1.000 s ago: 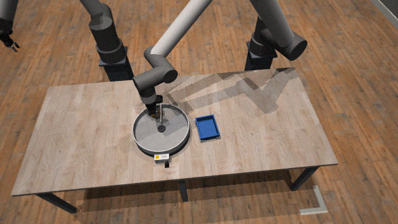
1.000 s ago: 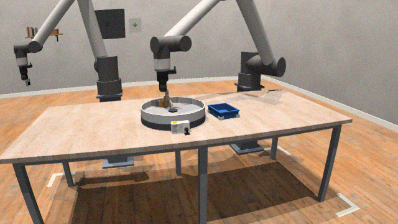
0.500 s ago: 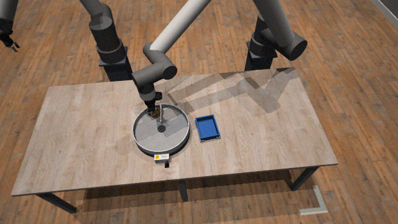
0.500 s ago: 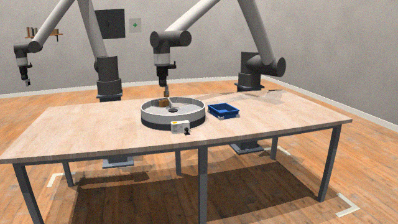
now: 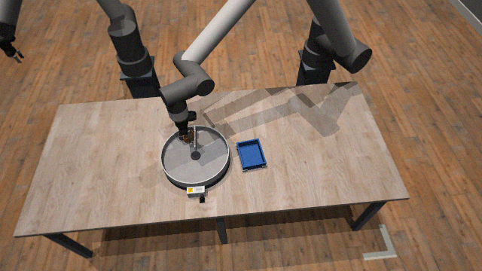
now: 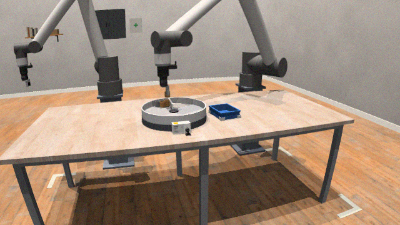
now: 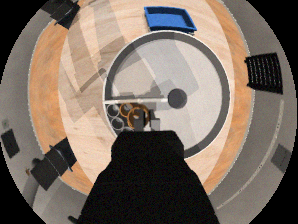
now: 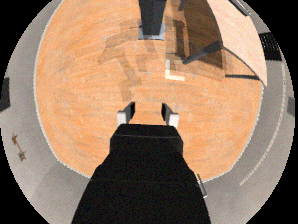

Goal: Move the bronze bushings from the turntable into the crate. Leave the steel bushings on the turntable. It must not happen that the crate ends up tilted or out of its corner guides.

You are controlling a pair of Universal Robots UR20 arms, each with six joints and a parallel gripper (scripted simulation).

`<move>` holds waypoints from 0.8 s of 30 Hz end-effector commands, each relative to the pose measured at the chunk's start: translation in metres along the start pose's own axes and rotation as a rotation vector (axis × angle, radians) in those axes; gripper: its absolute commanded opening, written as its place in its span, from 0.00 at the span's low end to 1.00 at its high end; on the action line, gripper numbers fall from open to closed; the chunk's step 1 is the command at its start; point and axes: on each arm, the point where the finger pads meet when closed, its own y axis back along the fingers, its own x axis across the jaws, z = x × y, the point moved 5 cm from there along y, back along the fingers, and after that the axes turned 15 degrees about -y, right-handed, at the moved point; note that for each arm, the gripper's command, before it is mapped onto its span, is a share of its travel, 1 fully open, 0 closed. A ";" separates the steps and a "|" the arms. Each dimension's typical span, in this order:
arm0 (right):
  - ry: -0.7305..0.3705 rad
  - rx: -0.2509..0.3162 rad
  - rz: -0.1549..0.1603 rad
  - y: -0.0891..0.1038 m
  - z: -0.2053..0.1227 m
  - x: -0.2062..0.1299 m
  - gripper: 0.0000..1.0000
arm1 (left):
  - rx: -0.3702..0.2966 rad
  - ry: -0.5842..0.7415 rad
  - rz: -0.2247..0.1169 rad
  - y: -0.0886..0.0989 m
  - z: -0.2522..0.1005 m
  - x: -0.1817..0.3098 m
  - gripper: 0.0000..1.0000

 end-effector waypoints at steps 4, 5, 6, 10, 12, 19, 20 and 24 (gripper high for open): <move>0.000 -0.001 0.000 0.001 0.000 0.000 1.00 | -0.001 0.000 0.001 0.001 0.000 0.000 0.00; 0.000 -0.001 0.000 0.001 0.000 0.000 1.00 | -0.001 0.000 0.001 0.001 0.000 0.000 0.00; 0.000 -0.001 0.000 0.001 0.000 0.000 1.00 | -0.001 0.000 0.001 0.001 0.000 0.000 0.00; 0.000 -0.001 0.000 0.001 0.000 0.000 1.00 | -0.001 0.000 0.001 0.001 0.000 0.000 0.00; 0.000 -0.001 0.000 0.001 0.000 0.000 1.00 | -0.001 0.000 0.001 0.001 0.000 0.000 0.00; 0.000 -0.001 0.000 0.001 0.000 0.000 1.00 | -0.001 0.000 0.001 0.001 -0.001 0.000 0.00; 0.000 -0.001 0.000 0.001 0.000 0.000 1.00 | -0.001 0.000 0.001 0.001 -0.002 0.000 0.00; 0.000 -0.001 0.000 0.001 0.000 0.000 1.00 | -0.001 0.000 0.001 0.001 -0.010 0.001 0.00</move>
